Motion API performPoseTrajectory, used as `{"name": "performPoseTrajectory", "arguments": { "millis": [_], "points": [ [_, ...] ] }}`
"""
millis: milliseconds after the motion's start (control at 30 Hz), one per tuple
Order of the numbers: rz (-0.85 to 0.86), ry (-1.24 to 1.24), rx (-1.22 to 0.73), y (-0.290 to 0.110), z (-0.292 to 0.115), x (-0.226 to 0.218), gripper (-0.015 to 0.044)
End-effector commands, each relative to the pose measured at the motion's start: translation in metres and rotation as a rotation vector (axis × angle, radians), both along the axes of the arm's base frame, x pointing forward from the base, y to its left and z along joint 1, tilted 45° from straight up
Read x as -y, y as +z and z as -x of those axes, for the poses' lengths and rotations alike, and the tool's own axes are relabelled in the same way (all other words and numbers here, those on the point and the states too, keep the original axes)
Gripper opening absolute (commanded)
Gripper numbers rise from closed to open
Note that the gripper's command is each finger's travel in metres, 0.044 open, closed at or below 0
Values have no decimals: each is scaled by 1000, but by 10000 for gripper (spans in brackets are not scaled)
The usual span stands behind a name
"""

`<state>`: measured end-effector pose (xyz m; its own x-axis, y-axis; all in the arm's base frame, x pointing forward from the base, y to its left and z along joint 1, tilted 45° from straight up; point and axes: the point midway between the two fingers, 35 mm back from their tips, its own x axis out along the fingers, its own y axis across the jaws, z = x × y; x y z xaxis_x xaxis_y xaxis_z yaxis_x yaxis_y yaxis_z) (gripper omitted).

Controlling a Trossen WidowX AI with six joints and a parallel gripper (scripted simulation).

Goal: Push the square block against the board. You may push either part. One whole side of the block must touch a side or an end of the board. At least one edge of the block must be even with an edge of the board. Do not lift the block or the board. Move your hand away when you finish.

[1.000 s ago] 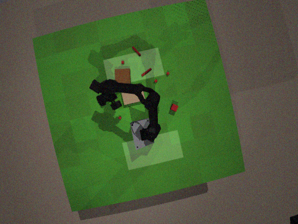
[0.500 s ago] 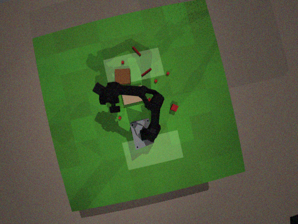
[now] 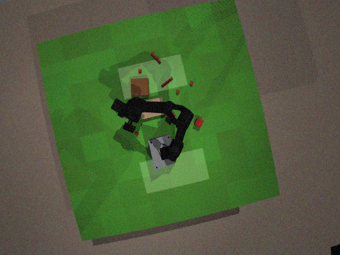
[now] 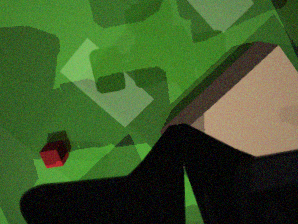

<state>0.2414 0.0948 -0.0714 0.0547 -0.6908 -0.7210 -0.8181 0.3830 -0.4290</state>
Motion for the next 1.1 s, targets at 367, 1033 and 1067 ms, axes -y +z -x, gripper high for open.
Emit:
{"name": "performPoseTrajectory", "arguments": {
  "millis": [367, 1033, 1067],
  "points": [
    [-29, -384, 362, 13, 31, 20, 0],
    [-48, -669, 634, 12, 52, 44, 0],
    [-48, -669, 635, 1, 51, 55, 0]
  ]
}}
